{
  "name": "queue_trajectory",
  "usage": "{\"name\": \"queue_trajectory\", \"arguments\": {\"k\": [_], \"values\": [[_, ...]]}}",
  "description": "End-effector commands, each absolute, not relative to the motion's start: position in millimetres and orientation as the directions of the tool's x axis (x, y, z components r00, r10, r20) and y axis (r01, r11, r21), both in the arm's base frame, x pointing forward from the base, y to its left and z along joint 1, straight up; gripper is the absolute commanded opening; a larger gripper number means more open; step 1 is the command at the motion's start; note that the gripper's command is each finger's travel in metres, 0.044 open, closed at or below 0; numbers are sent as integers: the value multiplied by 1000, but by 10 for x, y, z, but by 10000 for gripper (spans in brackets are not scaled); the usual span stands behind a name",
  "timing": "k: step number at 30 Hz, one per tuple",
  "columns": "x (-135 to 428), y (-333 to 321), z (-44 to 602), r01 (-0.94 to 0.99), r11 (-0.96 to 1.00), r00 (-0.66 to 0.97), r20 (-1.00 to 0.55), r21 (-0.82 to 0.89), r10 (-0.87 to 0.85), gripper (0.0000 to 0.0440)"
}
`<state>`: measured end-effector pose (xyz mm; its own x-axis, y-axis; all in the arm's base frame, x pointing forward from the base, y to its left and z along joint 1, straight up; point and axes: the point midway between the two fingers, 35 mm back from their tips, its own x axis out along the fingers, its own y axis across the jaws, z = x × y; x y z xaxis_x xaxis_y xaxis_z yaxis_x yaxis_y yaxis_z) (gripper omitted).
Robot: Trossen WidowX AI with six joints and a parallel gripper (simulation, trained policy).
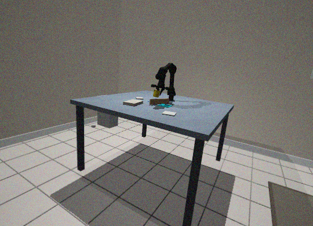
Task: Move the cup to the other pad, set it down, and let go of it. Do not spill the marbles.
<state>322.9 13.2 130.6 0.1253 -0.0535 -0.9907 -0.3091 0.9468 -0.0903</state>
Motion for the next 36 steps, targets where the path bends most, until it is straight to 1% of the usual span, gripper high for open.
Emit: {"name": "queue_trajectory", "arguments": {"k": [1,23,27,36], "values": [[3288,243,1321,-317,944,147,-988,-89,-44,7],[3385,1007,1076,-387,919,196,-981,-80,-2,0],[3369,1062,952,-387,918,197,-980,-86,-8,7],[3303,1094,720,-381,920,193,-981,-91,-17,48]]}}
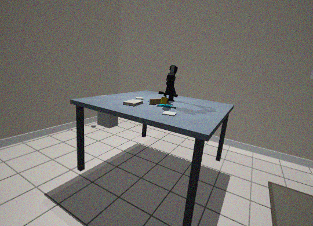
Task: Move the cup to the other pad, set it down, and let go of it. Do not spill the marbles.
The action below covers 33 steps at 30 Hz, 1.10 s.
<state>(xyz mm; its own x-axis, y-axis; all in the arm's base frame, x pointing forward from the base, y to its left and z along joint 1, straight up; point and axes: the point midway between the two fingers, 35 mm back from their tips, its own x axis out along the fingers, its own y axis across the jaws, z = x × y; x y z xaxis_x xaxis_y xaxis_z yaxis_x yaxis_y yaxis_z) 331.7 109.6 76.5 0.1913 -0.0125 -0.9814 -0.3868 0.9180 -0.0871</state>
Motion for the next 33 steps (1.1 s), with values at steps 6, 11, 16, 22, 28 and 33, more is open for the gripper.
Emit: {"name": "queue_trajectory", "arguments": {"k": [6,11,16,22,28,33], "values": [[3330,1109,742,-370,925,218,-976,-81,2,110],[3372,1132,839,-363,930,255,-966,-63,34,140],[3354,1128,919,-362,931,271,-961,-51,53,145],[3289,1121,1052,-357,934,283,-956,-26,81,168],[3245,1112,1227,-346,938,309,-945,-6,107,191],[3238,1103,1394,-337,941,343,-931,4,126,225]]}}
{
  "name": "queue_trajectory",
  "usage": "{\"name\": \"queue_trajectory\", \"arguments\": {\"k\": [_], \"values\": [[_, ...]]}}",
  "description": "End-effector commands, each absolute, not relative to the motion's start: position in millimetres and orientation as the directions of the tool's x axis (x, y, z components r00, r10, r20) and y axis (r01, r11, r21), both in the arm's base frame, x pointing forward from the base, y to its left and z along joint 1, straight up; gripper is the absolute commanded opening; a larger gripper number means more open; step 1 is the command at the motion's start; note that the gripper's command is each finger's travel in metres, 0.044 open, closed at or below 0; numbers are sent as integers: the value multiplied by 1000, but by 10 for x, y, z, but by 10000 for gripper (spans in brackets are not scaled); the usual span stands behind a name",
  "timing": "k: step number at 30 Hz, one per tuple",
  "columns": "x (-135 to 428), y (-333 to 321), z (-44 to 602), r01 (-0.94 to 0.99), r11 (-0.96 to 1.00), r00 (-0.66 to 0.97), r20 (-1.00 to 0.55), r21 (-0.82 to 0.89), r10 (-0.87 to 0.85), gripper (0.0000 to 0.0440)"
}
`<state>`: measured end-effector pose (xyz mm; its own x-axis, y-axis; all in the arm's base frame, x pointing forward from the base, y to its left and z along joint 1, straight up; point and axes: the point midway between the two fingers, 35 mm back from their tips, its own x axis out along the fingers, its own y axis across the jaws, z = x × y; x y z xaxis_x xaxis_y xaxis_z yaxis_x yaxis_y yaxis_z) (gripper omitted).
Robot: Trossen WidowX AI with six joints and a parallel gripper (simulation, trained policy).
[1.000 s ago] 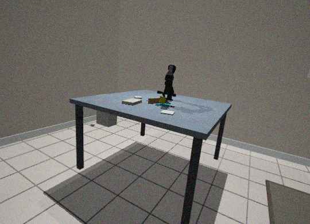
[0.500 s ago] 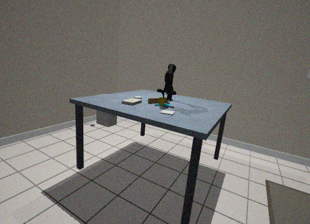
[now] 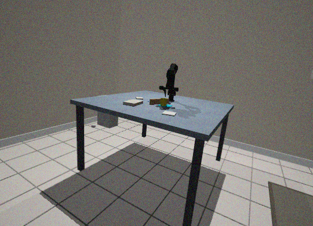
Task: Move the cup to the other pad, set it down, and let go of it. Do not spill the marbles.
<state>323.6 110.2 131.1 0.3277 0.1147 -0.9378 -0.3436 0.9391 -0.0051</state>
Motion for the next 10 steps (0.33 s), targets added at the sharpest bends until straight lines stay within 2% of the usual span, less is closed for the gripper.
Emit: {"name": "queue_trajectory", "arguments": {"k": [1,8,10], "values": [[3239,1100,1426,-336,942,349,-928,4,129,244],[3268,1060,1667,-312,950,393,-908,15,144,414],[3286,1047,1734,-306,952,405,-902,18,147,440]]}}
